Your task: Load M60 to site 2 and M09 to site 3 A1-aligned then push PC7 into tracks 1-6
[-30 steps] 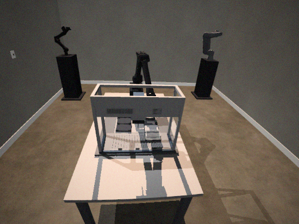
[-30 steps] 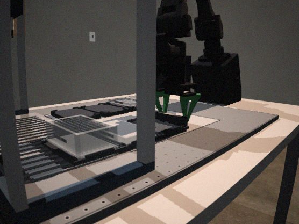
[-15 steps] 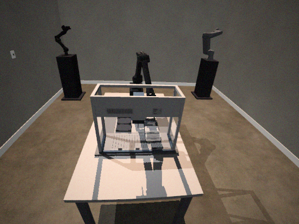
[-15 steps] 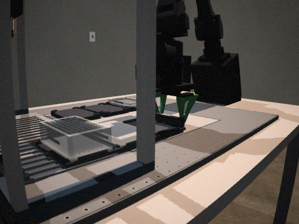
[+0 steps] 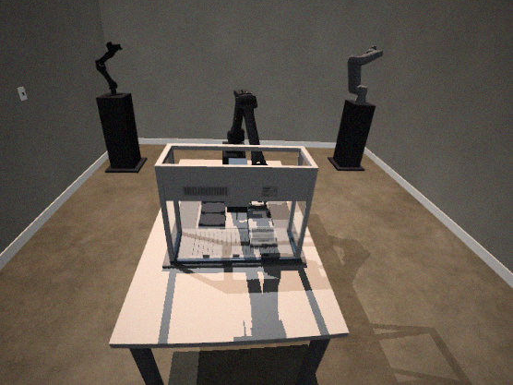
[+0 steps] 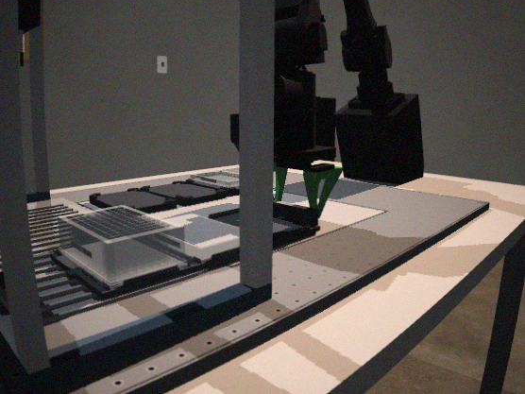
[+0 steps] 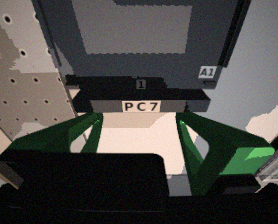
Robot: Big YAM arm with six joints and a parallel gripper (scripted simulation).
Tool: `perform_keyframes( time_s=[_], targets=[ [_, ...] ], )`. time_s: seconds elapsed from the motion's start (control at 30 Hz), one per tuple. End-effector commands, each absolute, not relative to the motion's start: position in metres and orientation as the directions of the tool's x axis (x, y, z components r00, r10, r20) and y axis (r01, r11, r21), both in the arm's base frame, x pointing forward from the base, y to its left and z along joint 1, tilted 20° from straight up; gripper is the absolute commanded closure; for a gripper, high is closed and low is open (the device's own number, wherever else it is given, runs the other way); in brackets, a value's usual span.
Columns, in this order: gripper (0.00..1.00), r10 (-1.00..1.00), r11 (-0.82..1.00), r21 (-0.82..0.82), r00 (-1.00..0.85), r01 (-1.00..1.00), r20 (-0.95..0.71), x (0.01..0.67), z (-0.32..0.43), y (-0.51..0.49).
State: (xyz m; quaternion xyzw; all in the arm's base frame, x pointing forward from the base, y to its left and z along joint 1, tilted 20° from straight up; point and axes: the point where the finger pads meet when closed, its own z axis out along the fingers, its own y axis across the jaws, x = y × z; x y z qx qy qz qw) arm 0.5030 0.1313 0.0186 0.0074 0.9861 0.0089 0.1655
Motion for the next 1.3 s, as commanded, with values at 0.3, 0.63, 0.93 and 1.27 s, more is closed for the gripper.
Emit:
perform_keyframes(
  time_s=[0.3, 0.63, 0.93, 1.27],
  targets=[
    [0.20, 0.029, 0.999, 0.031, -0.924, 0.018, -0.382, 0.545, 0.041, 0.127],
    [0.20, 0.028, 0.999, 0.031, -0.923, 0.018, -0.385, 0.555, 0.045, 0.127],
    [0.20, 0.028, 0.999, 0.032, -0.921, 0.017, -0.388, 0.562, 0.048, 0.127],
    [0.20, 0.027, 0.999, 0.031, -0.922, 0.017, -0.387, 0.571, 0.052, 0.127]
  ],
)
